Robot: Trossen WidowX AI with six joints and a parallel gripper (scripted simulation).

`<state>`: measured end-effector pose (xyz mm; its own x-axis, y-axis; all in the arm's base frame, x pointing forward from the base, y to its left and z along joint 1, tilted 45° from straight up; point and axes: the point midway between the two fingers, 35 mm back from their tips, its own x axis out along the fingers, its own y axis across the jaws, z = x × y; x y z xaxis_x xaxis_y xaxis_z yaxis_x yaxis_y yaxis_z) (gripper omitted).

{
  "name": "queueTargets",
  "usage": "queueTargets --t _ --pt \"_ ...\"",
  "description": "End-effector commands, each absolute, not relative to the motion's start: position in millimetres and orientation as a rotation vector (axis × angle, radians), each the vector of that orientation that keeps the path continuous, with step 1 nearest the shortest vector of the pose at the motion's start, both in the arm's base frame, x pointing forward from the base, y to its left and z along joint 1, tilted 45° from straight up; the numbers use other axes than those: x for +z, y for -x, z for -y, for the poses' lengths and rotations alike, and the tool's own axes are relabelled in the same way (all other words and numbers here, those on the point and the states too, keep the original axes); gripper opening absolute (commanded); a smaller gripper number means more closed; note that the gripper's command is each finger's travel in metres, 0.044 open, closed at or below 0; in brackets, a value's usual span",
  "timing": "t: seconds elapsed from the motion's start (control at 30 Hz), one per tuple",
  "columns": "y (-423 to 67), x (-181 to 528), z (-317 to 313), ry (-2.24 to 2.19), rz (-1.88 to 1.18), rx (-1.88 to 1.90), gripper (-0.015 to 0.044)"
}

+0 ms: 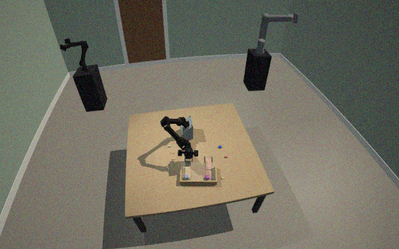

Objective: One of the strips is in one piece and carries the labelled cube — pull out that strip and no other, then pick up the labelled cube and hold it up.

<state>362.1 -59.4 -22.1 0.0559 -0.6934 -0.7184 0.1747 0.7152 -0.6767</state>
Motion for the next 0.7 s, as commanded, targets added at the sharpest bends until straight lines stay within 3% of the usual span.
queueTargets --t 0.0,0.67 --pt "-359.3 -29.8 64.2 0.485 -1.377 -0.696 0.0000" --pt "-359.2 -43.1 77.4 0.487 -1.376 -0.698 0.0000"
